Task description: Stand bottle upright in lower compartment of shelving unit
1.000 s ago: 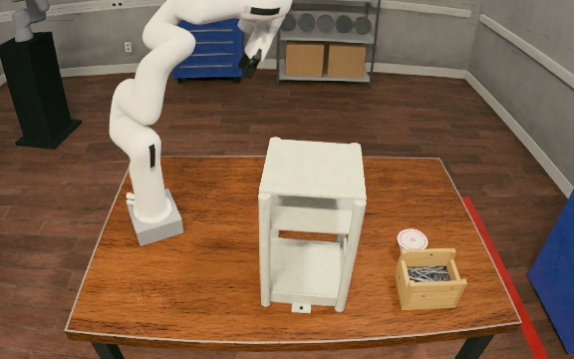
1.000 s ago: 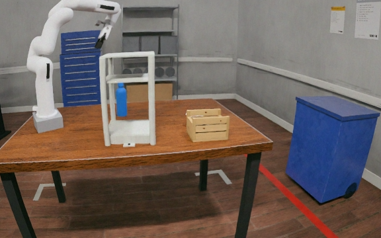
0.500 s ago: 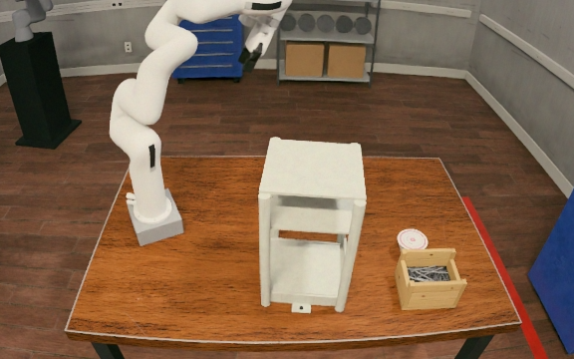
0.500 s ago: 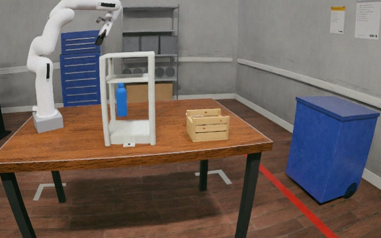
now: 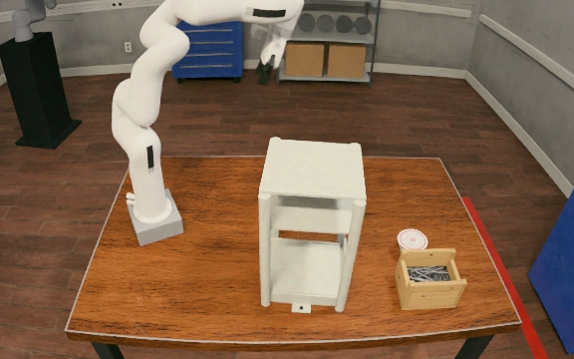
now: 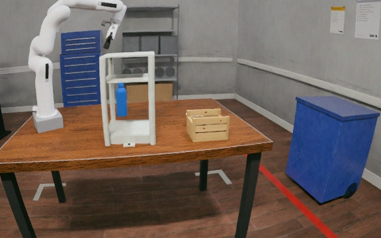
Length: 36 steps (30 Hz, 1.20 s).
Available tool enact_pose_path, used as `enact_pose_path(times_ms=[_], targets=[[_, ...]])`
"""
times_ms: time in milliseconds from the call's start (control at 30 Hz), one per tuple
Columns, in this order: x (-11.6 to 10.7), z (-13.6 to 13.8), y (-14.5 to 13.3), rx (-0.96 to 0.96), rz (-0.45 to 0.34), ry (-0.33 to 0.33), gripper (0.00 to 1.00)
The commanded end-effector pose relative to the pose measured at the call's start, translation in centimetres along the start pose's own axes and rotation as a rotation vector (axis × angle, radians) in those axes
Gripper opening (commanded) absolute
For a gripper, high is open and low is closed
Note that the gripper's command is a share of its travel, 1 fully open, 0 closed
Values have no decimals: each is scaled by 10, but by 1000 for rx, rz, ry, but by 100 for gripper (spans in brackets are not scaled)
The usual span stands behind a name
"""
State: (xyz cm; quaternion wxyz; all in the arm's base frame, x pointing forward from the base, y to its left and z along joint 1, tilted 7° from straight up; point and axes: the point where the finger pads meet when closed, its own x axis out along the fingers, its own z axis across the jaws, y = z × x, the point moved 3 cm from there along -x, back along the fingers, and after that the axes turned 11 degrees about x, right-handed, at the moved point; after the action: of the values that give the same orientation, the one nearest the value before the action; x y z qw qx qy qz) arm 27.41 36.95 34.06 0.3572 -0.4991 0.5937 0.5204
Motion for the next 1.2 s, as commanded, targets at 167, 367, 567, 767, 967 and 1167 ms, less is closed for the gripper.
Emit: enact_pose_path(times_ms=[167, 367, 567, 767, 967, 1167], targets=[[16, -63, -67, 122, -165, -96, 100], [26, -92, -87, 162, -231, -119, 100], [37, -121, -104, 197, -297, -136, 100], [40, -130, -108, 207, -317, -140, 100], [40, -130, -108, 207, -318, -141, 100], [40, -130, -108, 207, -318, -141, 100]])
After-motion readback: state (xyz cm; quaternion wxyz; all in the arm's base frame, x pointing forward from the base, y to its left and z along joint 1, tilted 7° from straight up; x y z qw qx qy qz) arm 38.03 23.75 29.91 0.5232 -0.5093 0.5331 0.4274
